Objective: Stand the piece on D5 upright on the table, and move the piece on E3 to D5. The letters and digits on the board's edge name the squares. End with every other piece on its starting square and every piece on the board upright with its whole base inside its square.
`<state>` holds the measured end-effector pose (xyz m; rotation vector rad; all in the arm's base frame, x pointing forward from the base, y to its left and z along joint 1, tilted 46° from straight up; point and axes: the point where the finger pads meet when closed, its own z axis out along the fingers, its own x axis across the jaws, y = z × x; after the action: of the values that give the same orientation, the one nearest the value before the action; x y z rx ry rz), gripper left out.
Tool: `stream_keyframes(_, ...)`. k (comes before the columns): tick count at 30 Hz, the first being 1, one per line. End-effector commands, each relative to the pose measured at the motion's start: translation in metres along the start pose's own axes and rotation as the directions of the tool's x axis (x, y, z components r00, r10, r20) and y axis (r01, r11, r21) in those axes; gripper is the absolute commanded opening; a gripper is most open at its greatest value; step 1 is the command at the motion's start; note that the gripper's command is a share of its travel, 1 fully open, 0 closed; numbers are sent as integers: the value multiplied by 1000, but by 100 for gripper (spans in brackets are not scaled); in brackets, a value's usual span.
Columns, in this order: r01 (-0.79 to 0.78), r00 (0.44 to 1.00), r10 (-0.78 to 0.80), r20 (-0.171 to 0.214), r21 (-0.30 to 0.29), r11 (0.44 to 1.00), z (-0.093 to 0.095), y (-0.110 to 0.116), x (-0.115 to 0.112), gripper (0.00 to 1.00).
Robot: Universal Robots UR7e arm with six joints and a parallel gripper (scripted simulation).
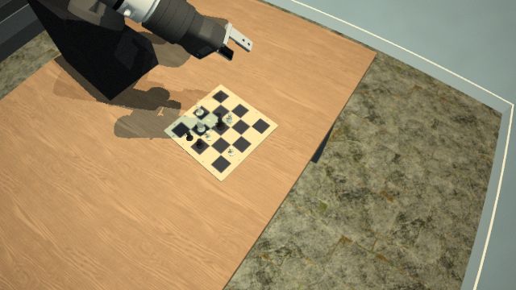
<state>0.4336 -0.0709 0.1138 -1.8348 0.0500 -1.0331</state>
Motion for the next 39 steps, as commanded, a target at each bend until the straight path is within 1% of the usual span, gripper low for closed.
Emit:
stream_keyframes(1,-63,997,62,34,45,997,-4,23,-3,100)
stream_keyframes(4,-108,993,104,60,73,992,-6,39,-7,100)
stream_keyframes(6,-108,993,104,60,73,992,-6,39,-7,100)
stream_keyframes(8,-140,988,133,79,92,986,-7,51,-11,100)
stream_keyframes(14,-243,964,221,145,151,958,-9,90,-30,100)
stream_keyframes(20,-349,927,304,221,206,914,-7,130,-58,100)
stream_keyframes(23,-349,927,304,221,206,914,-7,130,-58,100)
stream_keyframes(32,-491,855,398,334,268,829,2,183,-112,100)
stream_keyframes(38,-563,807,437,398,294,772,9,209,-150,100)
stream_keyframes(39,-563,807,437,398,294,772,9,209,-150,100)
